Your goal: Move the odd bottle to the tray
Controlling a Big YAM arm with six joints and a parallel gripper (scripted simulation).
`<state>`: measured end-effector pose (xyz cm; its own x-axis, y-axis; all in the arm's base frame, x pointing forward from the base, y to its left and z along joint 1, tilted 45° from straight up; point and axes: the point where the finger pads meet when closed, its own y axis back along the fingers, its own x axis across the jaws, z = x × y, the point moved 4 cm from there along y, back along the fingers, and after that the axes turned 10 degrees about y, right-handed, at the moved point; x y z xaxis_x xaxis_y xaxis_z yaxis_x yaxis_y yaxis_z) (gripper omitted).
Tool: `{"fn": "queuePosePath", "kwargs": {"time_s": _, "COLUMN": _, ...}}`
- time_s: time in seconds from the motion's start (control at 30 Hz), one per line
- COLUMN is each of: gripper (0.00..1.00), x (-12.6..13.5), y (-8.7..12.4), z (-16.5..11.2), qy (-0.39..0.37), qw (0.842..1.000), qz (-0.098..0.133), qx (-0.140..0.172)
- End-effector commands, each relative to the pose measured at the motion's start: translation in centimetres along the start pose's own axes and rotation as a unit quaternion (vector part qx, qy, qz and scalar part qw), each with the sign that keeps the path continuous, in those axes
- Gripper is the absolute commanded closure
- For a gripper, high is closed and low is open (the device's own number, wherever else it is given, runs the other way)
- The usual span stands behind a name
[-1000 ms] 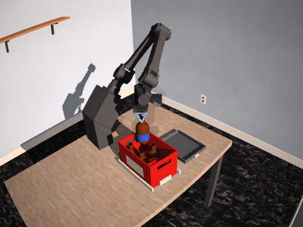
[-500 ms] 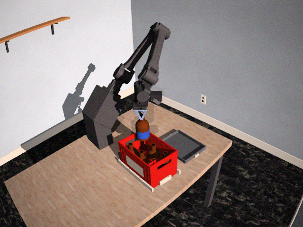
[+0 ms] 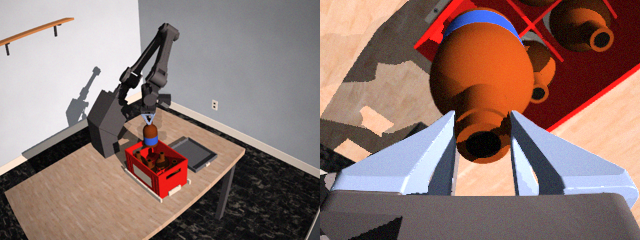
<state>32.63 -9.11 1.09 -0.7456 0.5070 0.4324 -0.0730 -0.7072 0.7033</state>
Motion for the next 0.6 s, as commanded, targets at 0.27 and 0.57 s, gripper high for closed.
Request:
{"fn": "queuePosePath", "kwargs": {"time_s": 0.27, "gripper": 1.0, "x": -1.54, "y": 2.98, "z": 1.17, "qy": 0.016, "qw": 0.999, "qz": -0.031, "qx": -0.006}}
{"fn": "queuePosePath", "kwargs": {"time_s": 0.57, "gripper": 1.0, "x": -1.54, "y": 2.98, "z": 1.17, "qy": 0.016, "qw": 0.999, "qz": -0.031, "qx": -0.006}}
